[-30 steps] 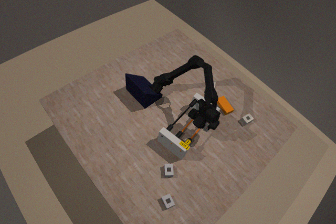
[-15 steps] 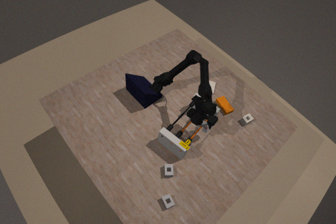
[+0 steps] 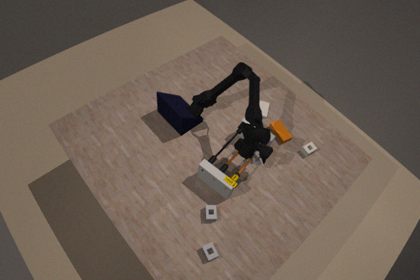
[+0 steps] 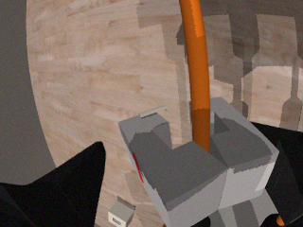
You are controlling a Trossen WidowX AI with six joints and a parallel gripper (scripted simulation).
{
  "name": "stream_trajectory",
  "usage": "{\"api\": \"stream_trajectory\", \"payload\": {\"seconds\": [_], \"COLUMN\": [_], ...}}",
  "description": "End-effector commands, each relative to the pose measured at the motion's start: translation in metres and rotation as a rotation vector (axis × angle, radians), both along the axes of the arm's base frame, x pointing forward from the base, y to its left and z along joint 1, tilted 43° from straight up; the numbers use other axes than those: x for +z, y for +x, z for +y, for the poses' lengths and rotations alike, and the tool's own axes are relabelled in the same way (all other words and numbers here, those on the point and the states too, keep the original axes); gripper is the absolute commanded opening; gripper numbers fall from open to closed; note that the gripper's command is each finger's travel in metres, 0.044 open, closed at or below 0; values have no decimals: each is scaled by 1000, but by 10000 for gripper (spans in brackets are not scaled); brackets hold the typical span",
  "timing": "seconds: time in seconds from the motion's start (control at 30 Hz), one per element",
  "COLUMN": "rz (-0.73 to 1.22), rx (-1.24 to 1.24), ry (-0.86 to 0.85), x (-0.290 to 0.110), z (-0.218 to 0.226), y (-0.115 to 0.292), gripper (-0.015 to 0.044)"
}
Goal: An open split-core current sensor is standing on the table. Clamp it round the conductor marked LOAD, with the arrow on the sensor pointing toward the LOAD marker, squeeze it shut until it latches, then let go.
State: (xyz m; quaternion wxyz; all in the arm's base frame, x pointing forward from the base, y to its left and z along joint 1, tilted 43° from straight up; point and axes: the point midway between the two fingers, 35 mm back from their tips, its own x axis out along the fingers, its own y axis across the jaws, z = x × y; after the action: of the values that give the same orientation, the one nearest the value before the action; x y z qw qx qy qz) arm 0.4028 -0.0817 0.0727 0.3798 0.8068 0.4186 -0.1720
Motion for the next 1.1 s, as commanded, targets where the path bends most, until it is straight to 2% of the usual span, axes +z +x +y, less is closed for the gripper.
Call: {"api": "stream_trajectory", "payload": {"seconds": [0.0, 0.33, 1.07], "rz": [-34, -103, -105], "rx": [-38, -93, -95], "ry": [9, 18, 18], "x": [-6, 1, 5], "z": [6, 3, -8], "y": [2, 10, 12], "gripper": [440, 440, 440]}}
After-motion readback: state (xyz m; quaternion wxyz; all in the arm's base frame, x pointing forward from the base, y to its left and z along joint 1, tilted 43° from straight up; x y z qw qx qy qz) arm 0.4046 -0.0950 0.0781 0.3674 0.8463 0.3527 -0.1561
